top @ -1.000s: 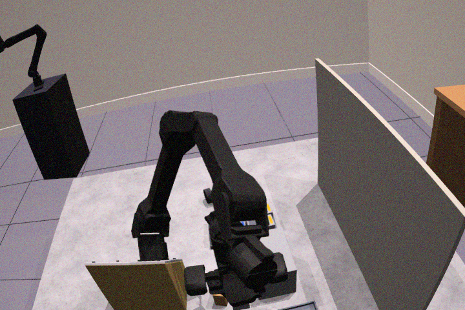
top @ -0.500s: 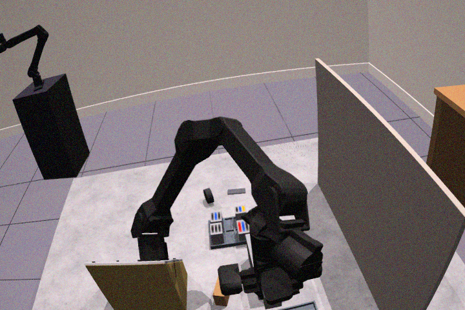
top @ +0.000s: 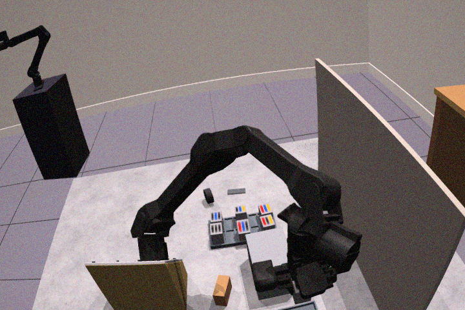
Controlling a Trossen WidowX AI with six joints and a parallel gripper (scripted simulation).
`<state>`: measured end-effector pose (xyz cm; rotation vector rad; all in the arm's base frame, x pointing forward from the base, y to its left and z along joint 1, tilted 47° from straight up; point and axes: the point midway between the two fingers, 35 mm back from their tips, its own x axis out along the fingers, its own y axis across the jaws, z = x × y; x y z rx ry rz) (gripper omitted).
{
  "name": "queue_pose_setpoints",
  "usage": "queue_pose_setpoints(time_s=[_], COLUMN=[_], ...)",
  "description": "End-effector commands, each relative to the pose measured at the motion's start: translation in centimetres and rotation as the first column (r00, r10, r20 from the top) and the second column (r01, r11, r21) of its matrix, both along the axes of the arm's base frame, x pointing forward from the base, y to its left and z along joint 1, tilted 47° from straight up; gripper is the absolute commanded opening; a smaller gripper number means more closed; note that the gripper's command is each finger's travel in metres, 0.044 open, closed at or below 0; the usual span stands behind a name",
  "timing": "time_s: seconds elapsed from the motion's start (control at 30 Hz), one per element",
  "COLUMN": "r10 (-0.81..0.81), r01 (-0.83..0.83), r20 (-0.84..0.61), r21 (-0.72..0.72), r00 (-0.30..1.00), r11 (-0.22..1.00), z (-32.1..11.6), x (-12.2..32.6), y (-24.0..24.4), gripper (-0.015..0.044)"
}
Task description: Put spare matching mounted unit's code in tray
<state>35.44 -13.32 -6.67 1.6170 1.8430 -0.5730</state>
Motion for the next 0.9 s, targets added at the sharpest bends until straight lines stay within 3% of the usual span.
queue_pose_setpoints(time_s=[0.0, 0.87], r10=[-0.008, -0.009], r01=[0.008, 0.009], r20=[0.005, 0.006], r21=[0.002, 0.000], r00=[1.000, 1.000], r11=[1.000, 1.000], z=[0.2, -1.6], x=[0.9, 1.2], y=[0.2, 1.8], gripper=[0.0000, 0.0000])
